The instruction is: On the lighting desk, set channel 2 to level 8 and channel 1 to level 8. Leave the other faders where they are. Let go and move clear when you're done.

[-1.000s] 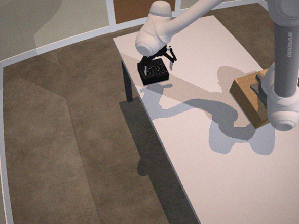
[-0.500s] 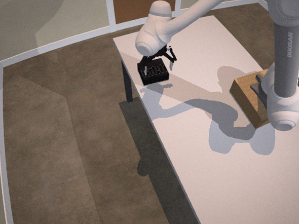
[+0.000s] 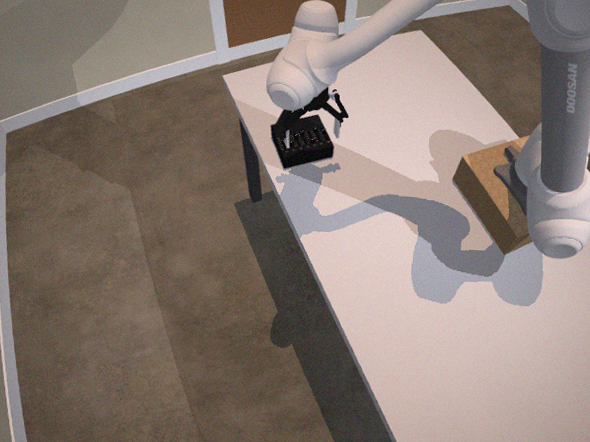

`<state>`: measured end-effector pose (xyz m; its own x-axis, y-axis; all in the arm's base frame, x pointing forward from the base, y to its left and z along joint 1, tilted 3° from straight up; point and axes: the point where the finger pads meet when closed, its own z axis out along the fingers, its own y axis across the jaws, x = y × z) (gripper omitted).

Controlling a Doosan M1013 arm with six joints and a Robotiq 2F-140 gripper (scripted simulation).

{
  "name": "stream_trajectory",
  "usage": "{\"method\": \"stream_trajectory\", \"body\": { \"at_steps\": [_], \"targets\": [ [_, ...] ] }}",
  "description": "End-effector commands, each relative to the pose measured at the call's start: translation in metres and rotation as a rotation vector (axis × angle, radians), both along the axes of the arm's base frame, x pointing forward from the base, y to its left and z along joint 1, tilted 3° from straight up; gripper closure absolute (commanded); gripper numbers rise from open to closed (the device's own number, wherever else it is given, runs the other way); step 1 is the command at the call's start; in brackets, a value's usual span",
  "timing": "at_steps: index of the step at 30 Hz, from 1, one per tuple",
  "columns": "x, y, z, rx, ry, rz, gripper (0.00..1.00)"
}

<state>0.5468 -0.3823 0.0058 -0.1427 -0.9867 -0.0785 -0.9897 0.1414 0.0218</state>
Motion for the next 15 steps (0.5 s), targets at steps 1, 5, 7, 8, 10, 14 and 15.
{"method": "stream_trajectory", "body": {
  "at_steps": [1,5,7,8,10,14,15],
  "targets": [
    [0.0,-0.005,0.002,0.0,-0.007,0.085,0.0],
    [-0.001,-0.02,0.01,-0.003,-0.024,0.347,0.0],
    [-0.001,-0.03,0.015,-0.005,-0.028,0.442,0.0],
    [-0.002,-0.035,0.018,-0.007,-0.029,0.49,0.0],
    [-0.003,-0.046,0.023,-0.012,-0.03,0.588,0.0],
    [-0.006,-0.068,0.035,-0.02,-0.031,0.782,0.0],
    [-0.006,-0.068,0.035,-0.02,-0.031,0.782,0.0]
  ]
}}
